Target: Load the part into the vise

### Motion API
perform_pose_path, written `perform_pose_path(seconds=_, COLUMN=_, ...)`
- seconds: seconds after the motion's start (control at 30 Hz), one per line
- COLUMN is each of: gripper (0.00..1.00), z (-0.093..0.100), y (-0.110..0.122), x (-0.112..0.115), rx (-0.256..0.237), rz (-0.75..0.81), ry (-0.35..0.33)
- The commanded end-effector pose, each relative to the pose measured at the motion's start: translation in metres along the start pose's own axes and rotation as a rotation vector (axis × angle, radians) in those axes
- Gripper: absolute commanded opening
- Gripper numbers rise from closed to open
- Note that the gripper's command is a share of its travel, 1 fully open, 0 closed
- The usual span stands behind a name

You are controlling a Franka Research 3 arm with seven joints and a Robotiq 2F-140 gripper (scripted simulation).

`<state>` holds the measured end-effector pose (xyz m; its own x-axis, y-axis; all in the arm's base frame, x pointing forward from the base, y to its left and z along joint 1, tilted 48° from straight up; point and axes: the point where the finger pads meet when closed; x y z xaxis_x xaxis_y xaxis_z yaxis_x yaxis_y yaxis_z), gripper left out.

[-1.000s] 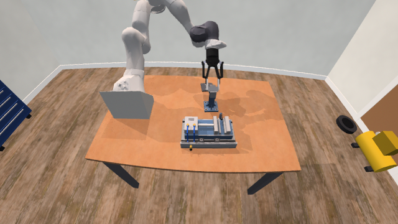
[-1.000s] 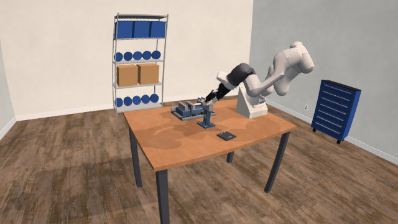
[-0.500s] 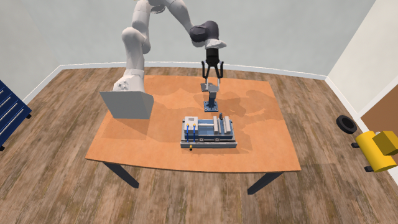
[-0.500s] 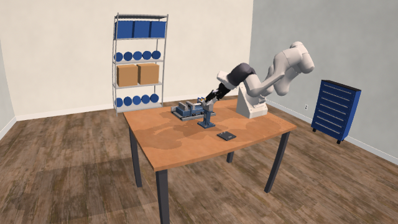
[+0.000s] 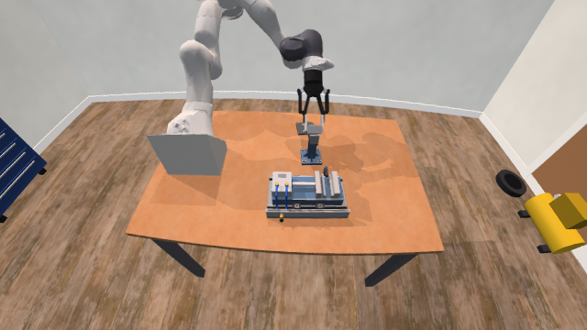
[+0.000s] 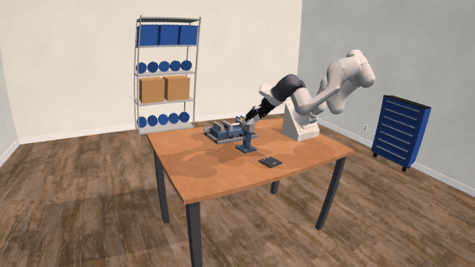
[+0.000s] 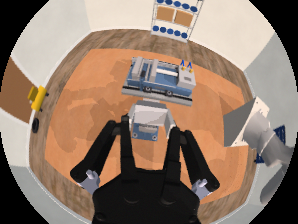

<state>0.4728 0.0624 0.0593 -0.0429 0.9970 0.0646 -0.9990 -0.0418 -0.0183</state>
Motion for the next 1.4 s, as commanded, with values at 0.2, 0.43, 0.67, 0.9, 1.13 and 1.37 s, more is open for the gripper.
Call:
perform_pose_path(seconds=0.2, gripper=0.00, z=0.005, y=-0.001, x=-0.007, rx=0.000, rz=0.003, ry=0.002)
perform_pose_path(seconds=0.43, gripper=0.00, z=0.008, y=-0.001, x=-0.010, rx=0.000, rz=0.003, ry=0.002)
perform_pose_path(seconds=0.67, gripper=0.00, z=0.010, y=-0.001, x=-0.012, rx=0.000, rz=0.003, ry=0.002)
perform_pose_path(seconds=0.9, gripper=0.00, z=0.013, y=-0.001, x=-0.014, rx=0.000, rz=0.003, ry=0.002)
perform_pose_path(seconds=1.13, gripper=0.00, z=0.014, y=-0.002, x=-0.016, rx=0.000, rz=0.003, ry=0.002)
perform_pose_path(seconds=1.37, gripper=0.00, z=0.016, y=-0.002, x=-0.017, rx=0.000, rz=0.003, ry=0.002)
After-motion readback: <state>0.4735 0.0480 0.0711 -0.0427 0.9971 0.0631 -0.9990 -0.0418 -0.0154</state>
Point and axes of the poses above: the point where the finger pads meet when closed, its own z axis back along the fingers, its own y axis across the jaws, x = y × z, and after that the axes turned 6 degrees about -z, right-handed
